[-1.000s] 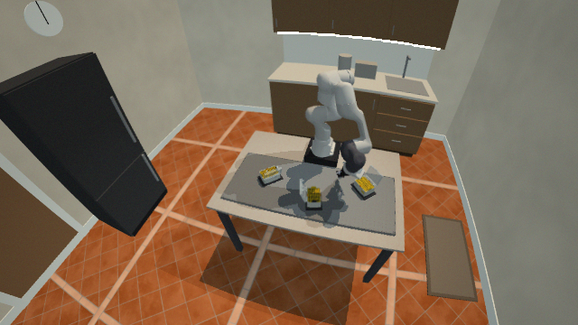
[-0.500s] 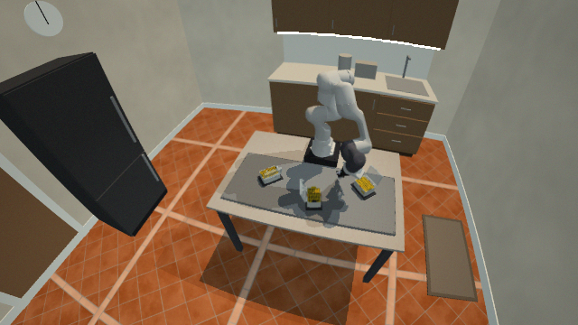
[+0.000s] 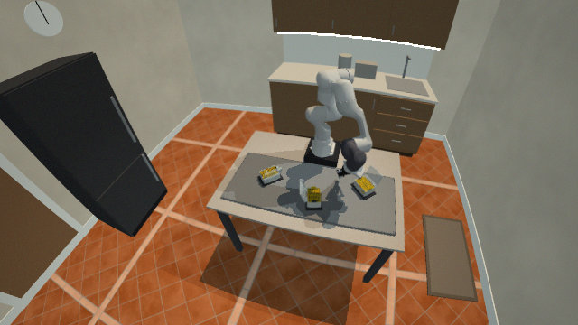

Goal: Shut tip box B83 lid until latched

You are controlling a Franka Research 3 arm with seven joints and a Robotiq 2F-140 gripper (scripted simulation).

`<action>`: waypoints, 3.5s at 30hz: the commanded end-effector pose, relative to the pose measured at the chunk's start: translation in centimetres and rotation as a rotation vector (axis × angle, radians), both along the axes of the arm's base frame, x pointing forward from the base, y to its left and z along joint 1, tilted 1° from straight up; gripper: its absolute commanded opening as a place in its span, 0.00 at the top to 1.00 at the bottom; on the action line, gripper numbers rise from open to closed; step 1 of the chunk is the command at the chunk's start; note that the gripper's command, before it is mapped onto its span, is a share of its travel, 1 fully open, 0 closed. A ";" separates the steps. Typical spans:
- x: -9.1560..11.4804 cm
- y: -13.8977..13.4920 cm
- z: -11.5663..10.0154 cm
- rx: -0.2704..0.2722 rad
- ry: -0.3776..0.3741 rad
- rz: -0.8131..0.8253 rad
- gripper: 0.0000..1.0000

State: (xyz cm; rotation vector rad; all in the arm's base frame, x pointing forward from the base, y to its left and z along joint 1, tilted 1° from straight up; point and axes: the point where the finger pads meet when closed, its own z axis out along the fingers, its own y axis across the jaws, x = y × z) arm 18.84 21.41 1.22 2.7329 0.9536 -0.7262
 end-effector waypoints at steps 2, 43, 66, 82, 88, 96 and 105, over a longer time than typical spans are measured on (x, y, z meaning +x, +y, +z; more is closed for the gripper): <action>-0.3 -0.1 1.7 -0.007 0.007 -0.002 1.00; -0.2 -0.2 15.7 -0.007 0.007 -0.002 1.00; -0.2 -0.2 15.7 -0.052 -0.165 -0.540 1.00; -0.2 -0.2 15.7 -0.091 -0.317 -1.014 1.00; -0.2 -0.2 15.7 -0.102 -0.358 -1.141 1.00; -0.2 -0.2 15.7 -0.123 -0.439 -1.394 1.00; -0.2 -0.2 15.7 -0.141 -0.511 -1.615 1.00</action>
